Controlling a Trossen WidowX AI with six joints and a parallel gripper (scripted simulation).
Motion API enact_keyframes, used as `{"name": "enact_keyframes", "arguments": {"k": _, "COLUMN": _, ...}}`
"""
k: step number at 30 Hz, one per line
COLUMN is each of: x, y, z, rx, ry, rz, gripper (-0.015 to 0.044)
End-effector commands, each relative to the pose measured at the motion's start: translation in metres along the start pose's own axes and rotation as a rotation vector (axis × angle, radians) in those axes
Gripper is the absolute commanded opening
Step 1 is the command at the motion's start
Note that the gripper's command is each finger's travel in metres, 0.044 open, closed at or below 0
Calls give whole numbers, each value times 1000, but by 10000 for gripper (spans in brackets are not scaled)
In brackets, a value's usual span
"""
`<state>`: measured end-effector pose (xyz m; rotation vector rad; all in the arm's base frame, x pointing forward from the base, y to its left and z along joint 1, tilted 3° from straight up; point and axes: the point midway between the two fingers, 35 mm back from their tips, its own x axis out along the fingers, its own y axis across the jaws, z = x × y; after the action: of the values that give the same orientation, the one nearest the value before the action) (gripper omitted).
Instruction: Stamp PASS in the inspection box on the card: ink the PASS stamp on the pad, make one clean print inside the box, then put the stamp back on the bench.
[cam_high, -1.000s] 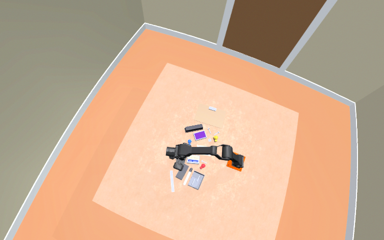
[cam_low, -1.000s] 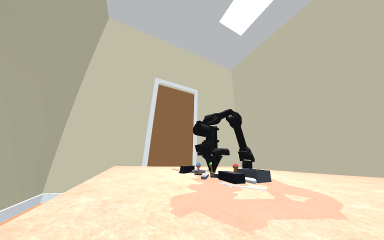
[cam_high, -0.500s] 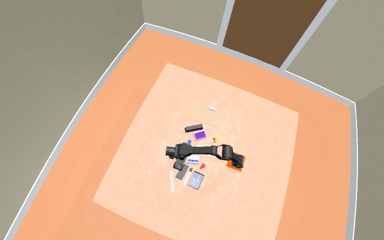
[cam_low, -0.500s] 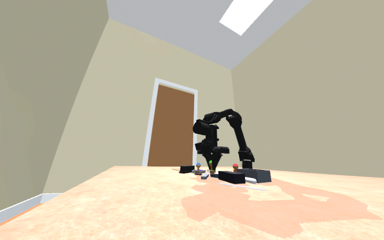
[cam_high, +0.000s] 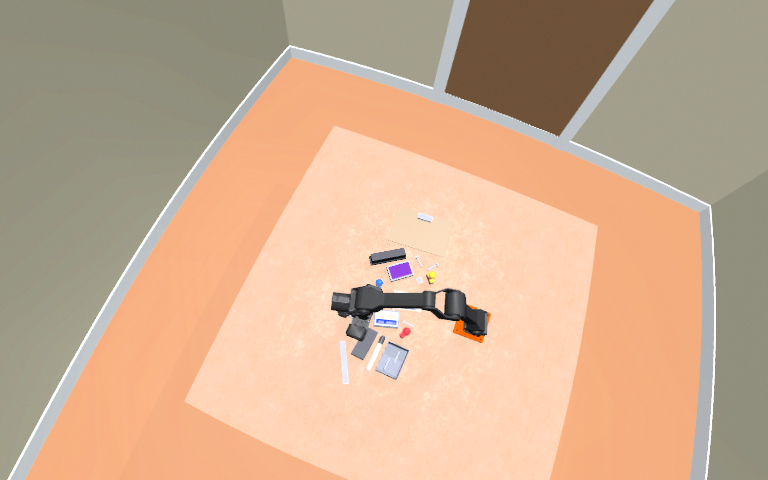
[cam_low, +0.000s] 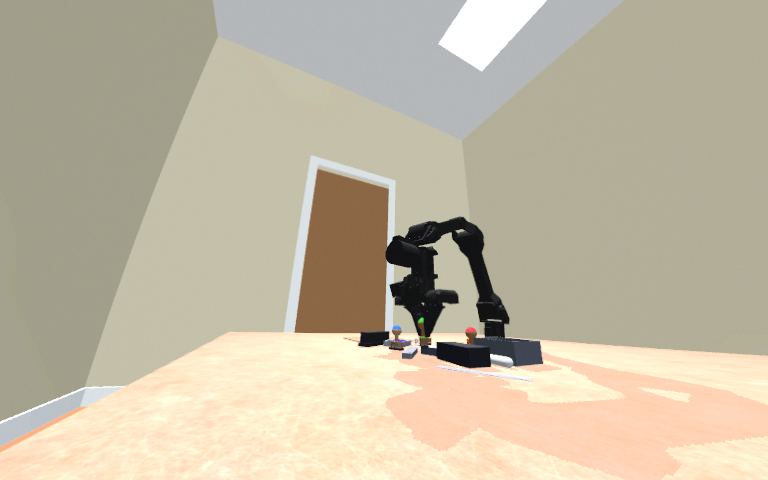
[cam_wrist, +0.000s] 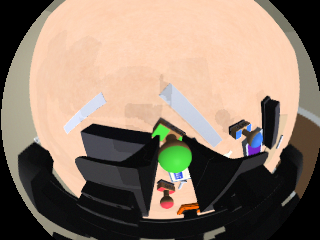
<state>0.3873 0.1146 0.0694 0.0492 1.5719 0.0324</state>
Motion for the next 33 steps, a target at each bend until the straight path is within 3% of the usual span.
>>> {"name": "enact_keyframes", "arguments": {"k": 1, "x": -3, "y": 0, "z": 1, "rx": -3, "ry": -5, "rz": -2, "gripper": 0}}
{"name": "enact_keyframes", "arguments": {"k": 33, "x": -19, "y": 0, "z": 1, "rx": -3, "ry": -5, "rz": -1, "gripper": 0}}
